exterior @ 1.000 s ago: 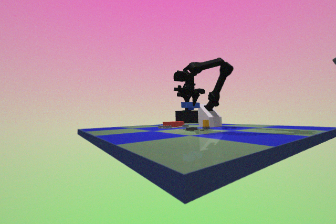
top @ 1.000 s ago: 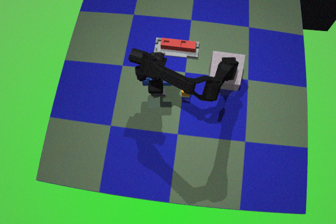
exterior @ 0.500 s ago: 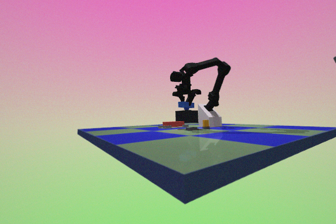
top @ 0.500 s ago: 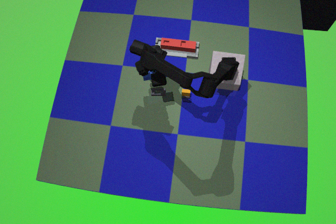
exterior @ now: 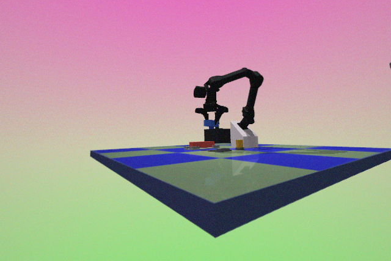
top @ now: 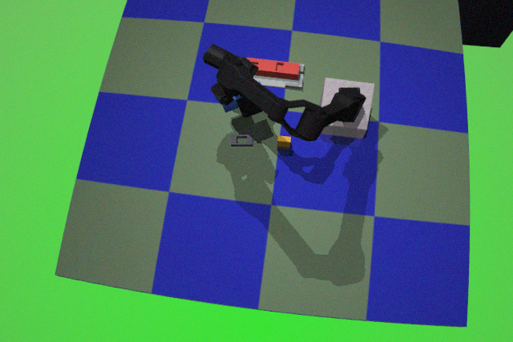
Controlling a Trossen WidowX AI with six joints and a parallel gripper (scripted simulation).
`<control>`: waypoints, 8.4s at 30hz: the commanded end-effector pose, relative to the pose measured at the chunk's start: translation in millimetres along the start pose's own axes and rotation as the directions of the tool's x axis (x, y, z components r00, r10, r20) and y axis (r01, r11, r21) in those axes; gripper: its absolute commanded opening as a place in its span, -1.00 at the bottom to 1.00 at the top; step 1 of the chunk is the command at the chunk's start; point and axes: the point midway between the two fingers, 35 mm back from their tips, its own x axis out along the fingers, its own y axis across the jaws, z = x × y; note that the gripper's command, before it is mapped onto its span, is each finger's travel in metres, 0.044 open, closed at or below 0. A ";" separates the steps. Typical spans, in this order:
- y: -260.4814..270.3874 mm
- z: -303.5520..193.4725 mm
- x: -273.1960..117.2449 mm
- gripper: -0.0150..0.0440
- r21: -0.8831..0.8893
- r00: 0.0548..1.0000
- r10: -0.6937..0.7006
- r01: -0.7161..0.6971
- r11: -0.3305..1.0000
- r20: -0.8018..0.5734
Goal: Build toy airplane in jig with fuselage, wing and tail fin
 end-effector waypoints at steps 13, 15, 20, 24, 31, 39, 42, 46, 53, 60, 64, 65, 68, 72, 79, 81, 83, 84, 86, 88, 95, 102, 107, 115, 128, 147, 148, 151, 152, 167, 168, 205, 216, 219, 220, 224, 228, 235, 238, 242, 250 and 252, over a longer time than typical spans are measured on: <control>-40.0 -37.7 8.4 -0.49 -0.228 1.000 -0.007 0.004 0.974 -0.013; -44.4 -42.5 9.3 -0.49 -0.258 1.000 -0.007 0.003 0.966 -0.014; -54.8 -54.7 11.8 -0.49 -0.329 1.000 -0.008 0.002 0.944 -0.016; -62.1 -65.0 14.0 -0.49 -0.378 1.000 -0.007 -0.001 0.926 -0.020; -74.1 -83.5 18.1 -0.49 -0.469 1.000 -0.005 -0.007 0.883 -0.024; -87.1 -105.7 23.4 -0.49 -0.583 1.000 -0.001 -0.012 0.812 -0.022; -91.5 -114.4 25.5 -0.49 -0.623 1.000 0.001 -0.013 0.782 -0.020; -96.7 -125.8 28.5 -0.49 -0.675 1.000 0.004 -0.015 0.738 -0.017; -104.4 -146.5 34.7 -0.49 -0.762 1.000 0.012 -0.018 0.648 -0.013; -110.1 -167.7 41.8 -0.49 -0.840 1.000 0.021 -0.018 0.543 -0.008; -111.5 -175.2 44.5 -0.49 -0.864 1.000 0.025 -0.017 0.504 -0.005; -111.5 -175.0 44.3 -0.40 -0.864 1.000 0.025 -0.017 0.504 -0.005; -111.6 -174.9 44.1 -0.14 -0.864 1.000 0.025 -0.017 0.504 -0.005; -111.4 -175.1 44.4 0.18 -0.864 1.000 0.025 -0.017 0.504 -0.005; -111.4 -175.1 44.4 0.18 -0.864 1.000 0.025 -0.017 0.504 -0.005; -111.4 -175.1 44.4 0.18 -0.864 1.000 0.025 -0.017 0.504 -0.005; -111.4 -175.1 44.4 0.18 -0.864 1.000 0.025 -0.017 0.504 -0.005; -111.4 -175.1 44.4 0.18 -0.864 1.000 0.025 -0.017 0.504 -0.005; -111.4 -175.1 44.4 0.18 -0.864 1.000 0.025 -0.017 0.504 -0.005; -111.4 -175.1 44.4 0.18 -0.864 1.000 0.025 -0.017 0.504 -0.005; -111.7 -176.5 48.9 0.18 -0.864 1.000 0.025 -0.017 0.504 -0.005; -111.8 -176.3 60.4 0.18 -0.864 1.000 0.025 -0.017 0.504 -0.005; -111.5 -176.3 68.5 0.18 -0.864 1.000 0.025 -0.017 0.504 -0.005; -110.6 -176.4 81.3 0.18 -0.864 1.000 0.026 -0.017 0.503 -0.004; -110.4 -176.7 85.1 0.18 -0.864 1.000 0.026 -0.017 0.503 -0.004; -111.9 -176.2 83.2 0.04 -0.866 1.000 0.020 -0.013 0.499 -0.004; -111.9 -176.2 83.2 -0.05 -0.866 1.000 0.020 -0.013 0.499 -0.004; -111.9 -176.2 83.2 -0.32 -0.866 1.000 0.020 -0.013 0.499 -0.004; -111.9 -176.2 83.2 -0.41 -0.866 1.000 0.020 -0.013 0.499 -0.004; -111.9 -176.2 83.2 0.93 -0.866 1.000 0.020 -0.013 0.499 -0.004; -111.9 -176.2 83.2 1.00 -0.866 1.000 0.020 -0.013 0.499 -0.004; -120.1 -174.1 -1.9 1.00 0.425 1.000 0.023 -0.018 0.905 -0.006; -120.1 -174.1 -1.8 1.00 0.481 1.000 0.023 -0.017 0.876 -0.006; -120.1 -174.1 -1.8 1.00 0.481 1.000 0.023 -0.017 0.876 -0.006; -120.1 -174.1 -1.8 1.00 0.481 1.000 0.023 -0.017 0.876 -0.006; -105.2 -158.2 -6.9 1.00 0.484 1.000 0.016 -0.009 0.875 -0.010; -60.0 -121.2 -15.6 1.00 0.489 1.000 0.003 0.006 0.872 -0.016; 30.0 -81.5 -16.9 1.00 0.491 1.000 0.000 0.007 0.871 -0.014; 69.6 -75.4 -13.5 1.00 0.489 1.000 0.008 -0.002 0.872 -0.010; 120.4 -77.4 -6.9 1.00 0.486 1.000 0.028 -0.022 0.873 -0.005; 138.0 -80.8 -2.1 1.00 0.485 0.999 0.037 -0.031 0.874 -0.003; 137.3 -80.1 13.0 1.00 0.485 0.999 0.034 -0.027 0.874 -0.004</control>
